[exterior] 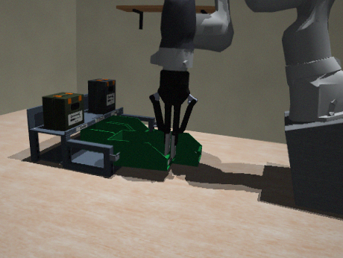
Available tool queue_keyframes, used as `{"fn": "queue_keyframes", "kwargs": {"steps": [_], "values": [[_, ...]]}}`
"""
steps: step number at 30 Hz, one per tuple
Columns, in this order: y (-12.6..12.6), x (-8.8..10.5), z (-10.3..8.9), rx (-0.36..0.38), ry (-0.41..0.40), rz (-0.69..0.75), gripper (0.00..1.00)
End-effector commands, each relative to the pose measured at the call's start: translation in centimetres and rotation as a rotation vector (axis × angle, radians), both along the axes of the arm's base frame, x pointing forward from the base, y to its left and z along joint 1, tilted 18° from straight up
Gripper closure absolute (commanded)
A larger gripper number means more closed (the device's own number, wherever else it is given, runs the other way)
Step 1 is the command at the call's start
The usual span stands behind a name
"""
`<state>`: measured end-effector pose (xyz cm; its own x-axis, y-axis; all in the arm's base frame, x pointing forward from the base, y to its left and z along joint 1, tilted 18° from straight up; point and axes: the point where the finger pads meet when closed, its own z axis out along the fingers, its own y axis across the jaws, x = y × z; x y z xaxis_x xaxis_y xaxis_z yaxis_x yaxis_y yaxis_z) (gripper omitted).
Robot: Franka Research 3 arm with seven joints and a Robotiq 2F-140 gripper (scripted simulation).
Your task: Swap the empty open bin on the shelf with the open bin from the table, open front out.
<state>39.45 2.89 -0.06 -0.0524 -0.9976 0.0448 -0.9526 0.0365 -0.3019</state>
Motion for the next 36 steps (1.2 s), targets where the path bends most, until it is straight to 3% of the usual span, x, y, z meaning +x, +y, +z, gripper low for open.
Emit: {"fn": "queue_keyframes", "kwargs": {"steps": [1, 23, 36], "values": [[0.1, -0.4, -0.1, 0.005, 0.000, -0.005, 1.00], [0.3, -2.9, -0.9, 0.005, 0.000, -0.005, 1.00], [0.3, -3.3, -1.0, 0.005, 0.000, -0.005, 1.00]]}}
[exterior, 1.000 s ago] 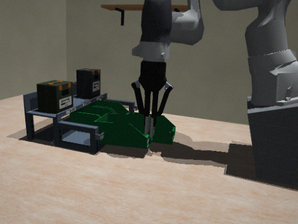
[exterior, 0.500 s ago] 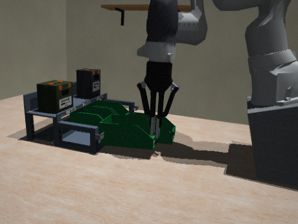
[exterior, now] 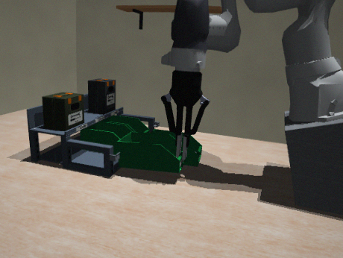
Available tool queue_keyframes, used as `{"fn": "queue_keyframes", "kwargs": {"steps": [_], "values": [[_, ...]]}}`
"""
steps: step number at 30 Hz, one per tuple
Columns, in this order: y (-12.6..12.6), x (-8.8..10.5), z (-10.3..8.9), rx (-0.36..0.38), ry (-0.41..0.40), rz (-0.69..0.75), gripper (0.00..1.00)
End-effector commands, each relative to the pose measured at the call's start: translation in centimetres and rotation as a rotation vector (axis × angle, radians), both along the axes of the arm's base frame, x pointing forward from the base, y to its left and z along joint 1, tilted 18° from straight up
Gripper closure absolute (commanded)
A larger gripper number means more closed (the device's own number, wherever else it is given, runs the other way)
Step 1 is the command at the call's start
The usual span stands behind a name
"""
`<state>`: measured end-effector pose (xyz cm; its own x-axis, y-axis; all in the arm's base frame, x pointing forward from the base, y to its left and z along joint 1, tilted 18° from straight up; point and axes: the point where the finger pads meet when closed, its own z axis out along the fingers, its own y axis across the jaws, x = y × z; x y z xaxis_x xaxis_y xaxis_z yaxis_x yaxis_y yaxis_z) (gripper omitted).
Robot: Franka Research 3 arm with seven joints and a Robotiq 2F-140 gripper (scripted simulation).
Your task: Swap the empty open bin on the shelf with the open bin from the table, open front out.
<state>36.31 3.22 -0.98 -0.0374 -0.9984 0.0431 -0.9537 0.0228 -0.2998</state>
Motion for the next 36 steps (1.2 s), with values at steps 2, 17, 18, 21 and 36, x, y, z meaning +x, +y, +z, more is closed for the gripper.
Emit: {"fn": "queue_keyframes", "kwargs": {"steps": [2, 17, 18, 21, 36], "values": [[-0.1, -0.1, -0.1, 0.003, -0.003, -0.020, 1.00], [-0.1, -0.1, -0.1, 0.003, -0.003, -0.020, 1.00], [-0.1, -0.1, -0.1, 0.003, -0.003, -0.020, 1.00], [-0.1, -0.1, -0.2, 0.003, -0.003, -0.020, 1.00], [-0.1, 0.3, -1.3, 0.003, -0.003, -0.020, 1.00]]}}
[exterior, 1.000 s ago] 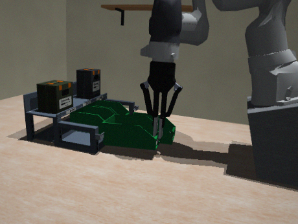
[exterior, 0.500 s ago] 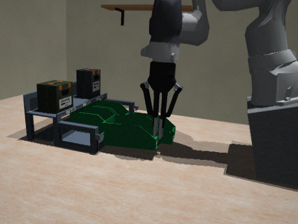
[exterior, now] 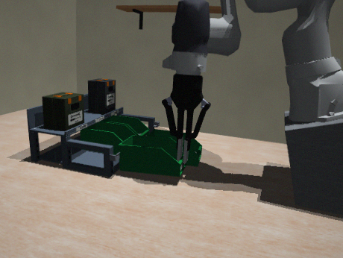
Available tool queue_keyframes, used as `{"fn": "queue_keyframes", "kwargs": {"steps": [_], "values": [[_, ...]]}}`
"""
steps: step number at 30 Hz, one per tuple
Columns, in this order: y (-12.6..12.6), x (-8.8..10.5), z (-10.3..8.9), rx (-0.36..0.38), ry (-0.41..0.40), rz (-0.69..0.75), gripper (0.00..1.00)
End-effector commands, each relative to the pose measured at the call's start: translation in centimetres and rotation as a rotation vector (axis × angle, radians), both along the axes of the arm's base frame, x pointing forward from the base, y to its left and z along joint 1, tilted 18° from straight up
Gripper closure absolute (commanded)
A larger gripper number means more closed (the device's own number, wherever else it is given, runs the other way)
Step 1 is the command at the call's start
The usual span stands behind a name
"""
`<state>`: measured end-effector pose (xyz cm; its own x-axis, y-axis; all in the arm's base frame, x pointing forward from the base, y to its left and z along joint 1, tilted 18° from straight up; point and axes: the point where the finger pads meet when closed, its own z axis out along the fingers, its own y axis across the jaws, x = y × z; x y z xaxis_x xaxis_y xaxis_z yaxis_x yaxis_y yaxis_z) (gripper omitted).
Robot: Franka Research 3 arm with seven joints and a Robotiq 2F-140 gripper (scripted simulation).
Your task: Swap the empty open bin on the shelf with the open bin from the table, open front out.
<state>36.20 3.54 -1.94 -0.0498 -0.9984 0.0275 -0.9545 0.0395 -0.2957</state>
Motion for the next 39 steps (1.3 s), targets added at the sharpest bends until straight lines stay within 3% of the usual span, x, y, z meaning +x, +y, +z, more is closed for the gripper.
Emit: {"fn": "queue_keyframes", "kwargs": {"steps": [1, 19, 39], "values": [[-0.5, 0.4, -0.5, -0.012, -0.006, -0.007, 1.00], [-0.5, 0.9, -2.1, -0.012, -0.006, -0.007, 1.00], [-0.6, 0.9, -2.2, -0.012, -0.006, -0.007, 1.00]]}}
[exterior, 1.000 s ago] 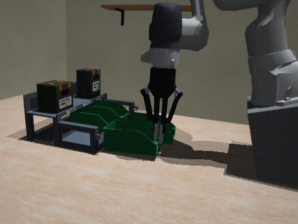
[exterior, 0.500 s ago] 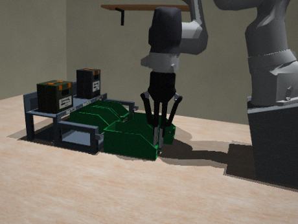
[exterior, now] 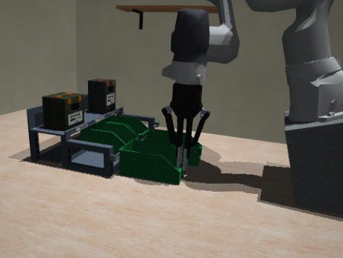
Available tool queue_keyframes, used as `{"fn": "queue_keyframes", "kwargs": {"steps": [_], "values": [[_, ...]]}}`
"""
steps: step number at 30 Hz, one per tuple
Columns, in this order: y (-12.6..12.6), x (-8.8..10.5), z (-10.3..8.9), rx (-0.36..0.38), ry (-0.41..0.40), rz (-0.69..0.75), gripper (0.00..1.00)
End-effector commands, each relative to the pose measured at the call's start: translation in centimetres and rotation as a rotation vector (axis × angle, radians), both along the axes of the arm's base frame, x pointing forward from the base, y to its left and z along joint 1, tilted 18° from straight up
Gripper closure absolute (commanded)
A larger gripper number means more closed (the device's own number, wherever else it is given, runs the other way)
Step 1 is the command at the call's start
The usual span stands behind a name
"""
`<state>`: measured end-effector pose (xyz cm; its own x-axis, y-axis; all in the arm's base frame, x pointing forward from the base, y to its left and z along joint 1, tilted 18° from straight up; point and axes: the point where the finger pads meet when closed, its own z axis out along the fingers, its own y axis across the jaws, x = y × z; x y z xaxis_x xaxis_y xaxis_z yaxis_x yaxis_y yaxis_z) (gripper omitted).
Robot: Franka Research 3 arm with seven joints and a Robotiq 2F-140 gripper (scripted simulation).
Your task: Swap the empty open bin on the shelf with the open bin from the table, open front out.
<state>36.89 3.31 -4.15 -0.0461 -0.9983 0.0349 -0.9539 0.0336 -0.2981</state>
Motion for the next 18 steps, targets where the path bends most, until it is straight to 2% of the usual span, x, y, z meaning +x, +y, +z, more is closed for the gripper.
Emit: {"fn": "queue_keyframes", "kwargs": {"steps": [1, 6, 7, 18], "values": [[-0.33, 0.25, -0.02, -0.005, -0.004, -0.011, 1.00], [-0.33, 0.25, -0.02, -0.005, -0.004, -0.011, 1.00], [-0.33, 0.25, -0.02, -0.005, -0.004, -0.011, 0.43], [-0.33, 0.25, -0.02, -0.005, -0.004, -0.011, 0.43]]}}
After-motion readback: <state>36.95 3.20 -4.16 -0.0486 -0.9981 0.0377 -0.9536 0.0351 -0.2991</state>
